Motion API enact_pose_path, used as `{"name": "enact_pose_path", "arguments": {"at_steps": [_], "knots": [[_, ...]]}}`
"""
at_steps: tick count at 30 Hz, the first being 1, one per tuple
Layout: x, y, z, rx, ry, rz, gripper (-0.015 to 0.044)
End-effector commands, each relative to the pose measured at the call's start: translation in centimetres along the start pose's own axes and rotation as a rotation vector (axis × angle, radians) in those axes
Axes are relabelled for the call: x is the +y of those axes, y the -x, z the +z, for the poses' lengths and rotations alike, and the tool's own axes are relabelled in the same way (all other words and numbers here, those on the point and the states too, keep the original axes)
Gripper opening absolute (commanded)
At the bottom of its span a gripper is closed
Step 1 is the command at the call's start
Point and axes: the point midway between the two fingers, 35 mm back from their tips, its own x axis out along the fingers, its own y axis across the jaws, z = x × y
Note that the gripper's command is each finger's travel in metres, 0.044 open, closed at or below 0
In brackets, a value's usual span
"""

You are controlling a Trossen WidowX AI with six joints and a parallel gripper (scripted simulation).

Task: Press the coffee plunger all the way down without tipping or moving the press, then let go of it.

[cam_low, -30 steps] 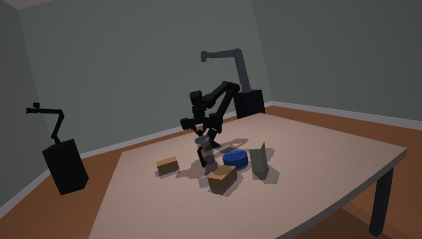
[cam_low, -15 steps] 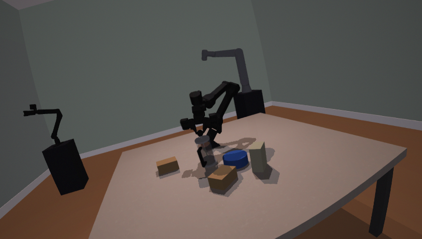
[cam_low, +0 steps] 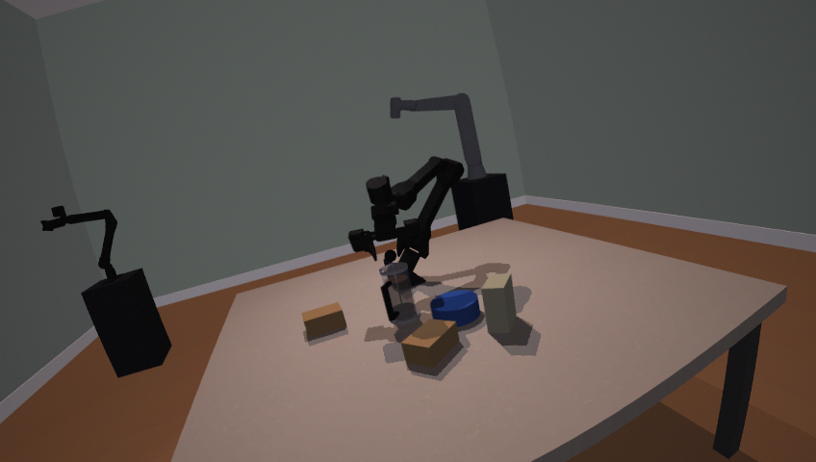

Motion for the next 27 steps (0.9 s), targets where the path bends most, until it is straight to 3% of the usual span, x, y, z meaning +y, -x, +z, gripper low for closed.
{"name": "enact_pose_path", "arguments": {"at_steps": [1,4,11,18,27], "knots": [[-0.1,0.0,0.0,-0.002,0.002,-0.004,0.0362],[-0.1,0.0,0.0,-0.002,0.002,-0.004,0.0440],[-0.1,1.0,1.4,0.004,-0.001,-0.006,0.0440],[0.5,5.5,5.7,0.018,-0.015,-0.005,0.0440],[0.5,5.6,5.6,0.018,-0.015,-0.004,0.0440]]}}
